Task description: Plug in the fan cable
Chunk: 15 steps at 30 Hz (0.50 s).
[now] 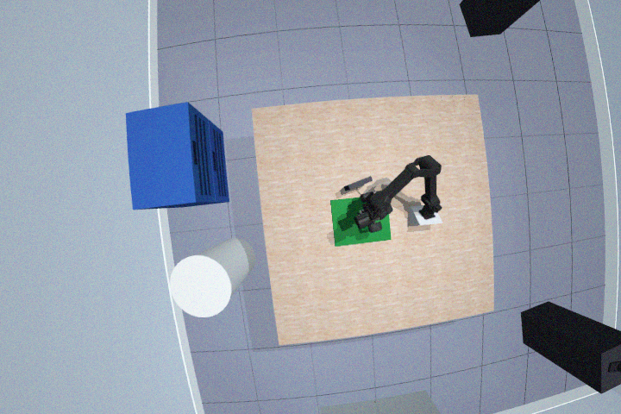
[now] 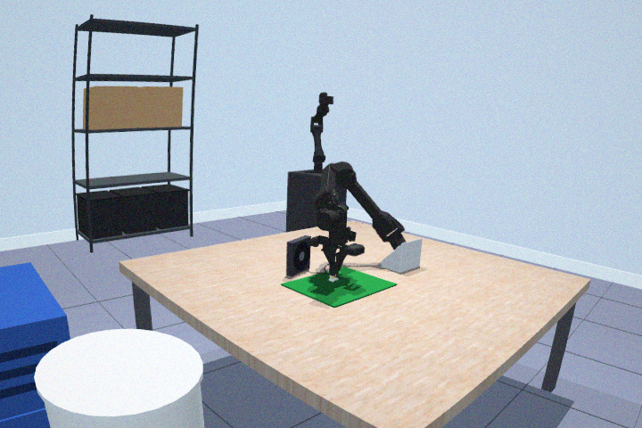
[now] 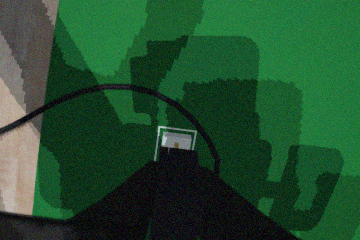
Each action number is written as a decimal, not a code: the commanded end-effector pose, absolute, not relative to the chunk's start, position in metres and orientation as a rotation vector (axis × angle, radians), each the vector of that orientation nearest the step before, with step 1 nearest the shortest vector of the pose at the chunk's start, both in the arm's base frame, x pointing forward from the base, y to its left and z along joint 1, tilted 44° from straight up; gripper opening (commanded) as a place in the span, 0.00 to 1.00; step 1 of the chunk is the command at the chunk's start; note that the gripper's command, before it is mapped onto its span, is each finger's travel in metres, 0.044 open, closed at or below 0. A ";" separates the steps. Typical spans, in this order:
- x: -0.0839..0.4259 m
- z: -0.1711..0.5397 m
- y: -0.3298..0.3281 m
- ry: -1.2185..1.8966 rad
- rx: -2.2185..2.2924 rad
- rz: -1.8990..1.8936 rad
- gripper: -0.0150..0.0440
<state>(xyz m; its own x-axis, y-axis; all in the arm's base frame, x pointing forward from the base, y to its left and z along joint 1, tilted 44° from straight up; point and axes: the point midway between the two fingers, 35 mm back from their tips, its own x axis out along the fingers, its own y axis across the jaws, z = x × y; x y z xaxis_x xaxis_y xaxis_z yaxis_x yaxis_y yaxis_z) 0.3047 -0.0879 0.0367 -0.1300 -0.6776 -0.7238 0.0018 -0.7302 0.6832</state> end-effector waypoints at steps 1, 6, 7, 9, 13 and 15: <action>0.305 0.036 -0.090 -0.758 1.675 -1.908 0.25; 0.305 0.034 -0.092 -0.759 1.675 -1.907 0.25; 0.305 0.033 -0.093 -0.759 1.675 -1.907 0.25; 0.305 0.032 -0.094 -0.759 1.675 -1.907 0.25; 0.304 0.031 -0.095 -0.759 1.675 -1.907 0.25; 0.304 0.030 -0.096 -0.759 1.675 -1.907 0.25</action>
<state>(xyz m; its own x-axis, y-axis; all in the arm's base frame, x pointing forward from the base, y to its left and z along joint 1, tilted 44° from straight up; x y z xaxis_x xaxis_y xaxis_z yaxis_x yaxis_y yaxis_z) 0.3050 -0.0926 0.0321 -0.1275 -0.6773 -0.7246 -0.0006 -0.7305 0.6829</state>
